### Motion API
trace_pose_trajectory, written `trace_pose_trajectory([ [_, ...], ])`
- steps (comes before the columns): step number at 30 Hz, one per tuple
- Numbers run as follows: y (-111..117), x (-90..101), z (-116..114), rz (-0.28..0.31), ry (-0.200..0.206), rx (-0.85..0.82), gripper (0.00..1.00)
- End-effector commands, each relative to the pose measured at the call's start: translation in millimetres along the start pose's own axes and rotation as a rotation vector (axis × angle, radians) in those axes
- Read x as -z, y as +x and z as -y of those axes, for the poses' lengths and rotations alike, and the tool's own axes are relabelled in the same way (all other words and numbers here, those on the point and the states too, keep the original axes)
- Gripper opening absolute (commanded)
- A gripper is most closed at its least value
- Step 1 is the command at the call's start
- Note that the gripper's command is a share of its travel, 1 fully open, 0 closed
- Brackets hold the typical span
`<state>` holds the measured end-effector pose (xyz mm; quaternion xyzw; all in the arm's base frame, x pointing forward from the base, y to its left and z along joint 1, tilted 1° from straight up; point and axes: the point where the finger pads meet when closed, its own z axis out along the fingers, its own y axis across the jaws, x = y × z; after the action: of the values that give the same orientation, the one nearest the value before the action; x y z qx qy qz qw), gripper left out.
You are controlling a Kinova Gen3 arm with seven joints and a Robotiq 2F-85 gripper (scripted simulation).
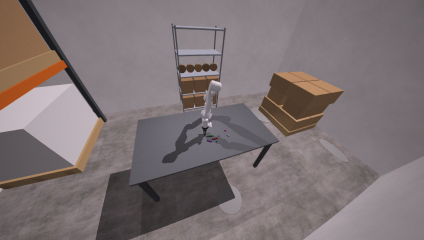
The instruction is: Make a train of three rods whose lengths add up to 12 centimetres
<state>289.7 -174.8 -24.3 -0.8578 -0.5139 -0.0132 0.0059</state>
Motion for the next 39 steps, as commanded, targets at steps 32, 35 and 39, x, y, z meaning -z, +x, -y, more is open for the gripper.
trace_pose_trajectory([
  [32,-1.1,43.5,-3.1,0.004,-0.006,0.002,0.35],
  [35,-1.1,58.8,-2.8,0.004,-0.006,0.002,0.35],
  [39,-1.1,68.2,-2.7,0.004,-0.006,0.002,0.35],
])
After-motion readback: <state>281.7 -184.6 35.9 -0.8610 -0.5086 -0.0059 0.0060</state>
